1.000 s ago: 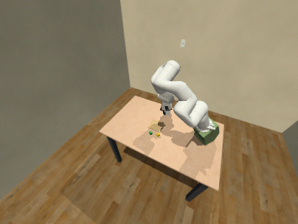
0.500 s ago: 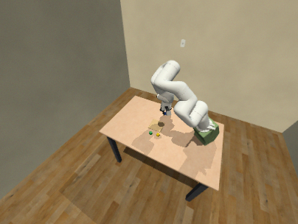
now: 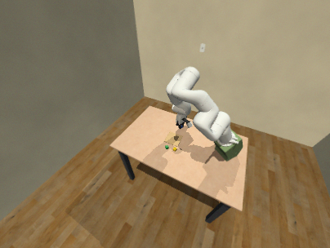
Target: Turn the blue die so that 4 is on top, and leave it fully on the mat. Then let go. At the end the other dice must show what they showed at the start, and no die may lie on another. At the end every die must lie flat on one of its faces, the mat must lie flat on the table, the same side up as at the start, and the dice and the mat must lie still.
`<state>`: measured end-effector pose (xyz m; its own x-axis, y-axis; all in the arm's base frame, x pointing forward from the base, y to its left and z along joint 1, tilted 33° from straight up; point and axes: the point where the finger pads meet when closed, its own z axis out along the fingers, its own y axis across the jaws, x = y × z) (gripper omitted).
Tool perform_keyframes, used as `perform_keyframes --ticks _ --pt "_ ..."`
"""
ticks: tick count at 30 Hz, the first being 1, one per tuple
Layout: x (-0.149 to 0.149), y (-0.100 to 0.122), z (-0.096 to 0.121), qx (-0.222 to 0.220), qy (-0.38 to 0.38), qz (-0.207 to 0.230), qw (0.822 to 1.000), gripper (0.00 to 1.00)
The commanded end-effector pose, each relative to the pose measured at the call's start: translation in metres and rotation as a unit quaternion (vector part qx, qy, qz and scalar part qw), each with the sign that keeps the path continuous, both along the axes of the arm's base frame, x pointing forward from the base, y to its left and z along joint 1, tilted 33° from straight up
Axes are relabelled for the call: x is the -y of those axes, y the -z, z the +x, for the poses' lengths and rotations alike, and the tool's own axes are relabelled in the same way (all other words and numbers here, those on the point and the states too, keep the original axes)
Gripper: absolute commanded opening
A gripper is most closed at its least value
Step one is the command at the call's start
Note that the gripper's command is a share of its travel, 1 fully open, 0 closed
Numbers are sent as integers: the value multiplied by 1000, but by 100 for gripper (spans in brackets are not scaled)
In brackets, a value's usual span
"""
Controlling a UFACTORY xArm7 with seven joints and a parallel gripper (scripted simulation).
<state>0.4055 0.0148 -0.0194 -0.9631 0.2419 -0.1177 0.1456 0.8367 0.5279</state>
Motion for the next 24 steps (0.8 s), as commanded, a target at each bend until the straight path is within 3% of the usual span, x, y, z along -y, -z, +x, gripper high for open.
perform_keyframes --ticks 1,9,13,15,17,24 --pt "-5 -5 2 49 -69 -19 996 21" --pt "-14 -12 5 109 -172 -47 978 21" --pt "-20 -16 6 146 -235 -65 959 21" --pt "-20 -16 6 146 -235 -65 959 21" --pt "-24 -19 7 175 -285 -79 939 21" --pt "-32 -25 9 220 -363 -101 900 21"
